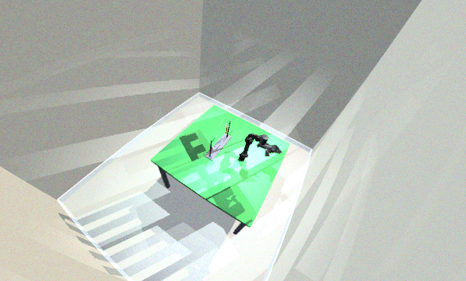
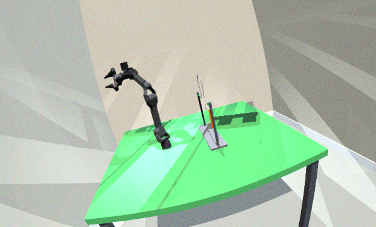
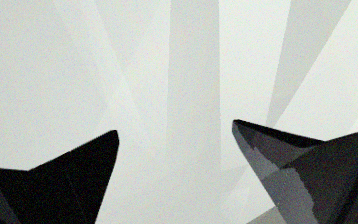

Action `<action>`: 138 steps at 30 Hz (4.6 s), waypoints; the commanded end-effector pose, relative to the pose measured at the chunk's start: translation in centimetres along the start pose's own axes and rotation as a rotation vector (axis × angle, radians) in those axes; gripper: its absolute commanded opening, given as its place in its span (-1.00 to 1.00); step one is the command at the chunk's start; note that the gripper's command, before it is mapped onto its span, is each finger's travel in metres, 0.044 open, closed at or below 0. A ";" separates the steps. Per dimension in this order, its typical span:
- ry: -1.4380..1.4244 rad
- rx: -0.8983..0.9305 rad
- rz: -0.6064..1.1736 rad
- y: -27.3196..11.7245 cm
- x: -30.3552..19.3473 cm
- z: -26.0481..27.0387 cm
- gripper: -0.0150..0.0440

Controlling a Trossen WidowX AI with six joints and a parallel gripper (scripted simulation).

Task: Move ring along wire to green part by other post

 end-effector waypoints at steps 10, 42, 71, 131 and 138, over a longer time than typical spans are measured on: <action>-0.117 0.138 -0.125 -1.7 0.9 1.7 0.05; -0.544 0.509 -1.029 -22.6 9.6 4.1 0.05; -0.775 0.645 -2.150 -44.2 0.6 -5.0 0.05; 0.479 -0.667 -3.340 -41.1 -20.7 -49.5 0.05; 0.459 -0.930 -3.170 -38.7 -16.5 -54.6 0.05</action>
Point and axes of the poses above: the point midway between the two fingers, 35 mm back from their tips, its own y axis out along the fingers, its own z axis across the jaws, x = y × z, the point moved 9 cm from there along -y, back along the fingers, and after that the axes turned 1 degree about y, right-handed, at the moved point
